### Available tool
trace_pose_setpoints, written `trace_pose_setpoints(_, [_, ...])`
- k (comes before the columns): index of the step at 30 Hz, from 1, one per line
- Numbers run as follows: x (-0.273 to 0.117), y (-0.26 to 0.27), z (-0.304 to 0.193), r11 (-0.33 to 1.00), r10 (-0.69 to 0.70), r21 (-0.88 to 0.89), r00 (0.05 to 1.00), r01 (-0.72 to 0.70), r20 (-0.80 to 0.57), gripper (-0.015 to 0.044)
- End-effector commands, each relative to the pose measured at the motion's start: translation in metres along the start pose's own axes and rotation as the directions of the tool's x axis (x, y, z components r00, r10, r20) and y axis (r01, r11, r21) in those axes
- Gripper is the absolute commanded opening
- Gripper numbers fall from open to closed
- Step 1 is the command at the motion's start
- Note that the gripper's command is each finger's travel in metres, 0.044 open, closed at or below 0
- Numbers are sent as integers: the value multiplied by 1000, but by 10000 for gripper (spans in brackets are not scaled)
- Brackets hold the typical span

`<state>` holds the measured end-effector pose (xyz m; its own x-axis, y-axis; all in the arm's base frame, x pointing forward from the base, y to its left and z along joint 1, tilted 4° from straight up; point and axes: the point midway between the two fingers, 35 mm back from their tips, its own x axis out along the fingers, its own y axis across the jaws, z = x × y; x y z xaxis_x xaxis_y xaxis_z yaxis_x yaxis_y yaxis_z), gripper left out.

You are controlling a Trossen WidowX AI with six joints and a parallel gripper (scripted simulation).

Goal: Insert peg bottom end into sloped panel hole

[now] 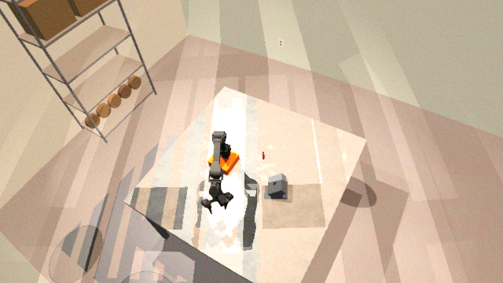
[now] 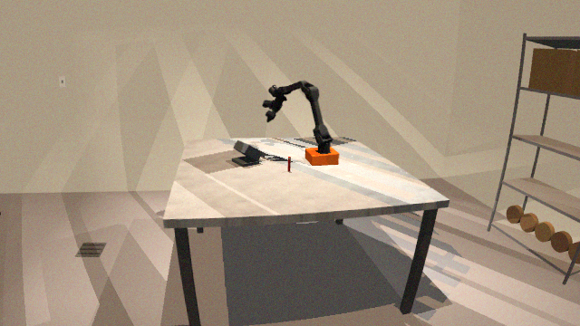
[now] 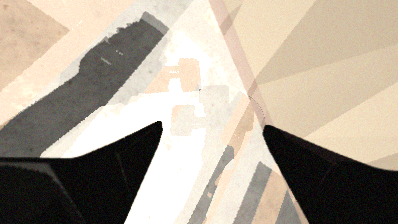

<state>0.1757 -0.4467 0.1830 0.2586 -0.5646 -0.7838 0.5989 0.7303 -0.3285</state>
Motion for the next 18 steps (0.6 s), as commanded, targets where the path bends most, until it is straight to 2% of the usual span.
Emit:
trace_pose_setpoints(1, [-4,25,9,994,32,-107,999,-31,3,440])
trace_pose_setpoints(9, [-8,71,21,951,100,-296,995,-95,0,440])
trace_pose_setpoints(18, [-15,123,29,845,173,-512,985,-153,-7,440])
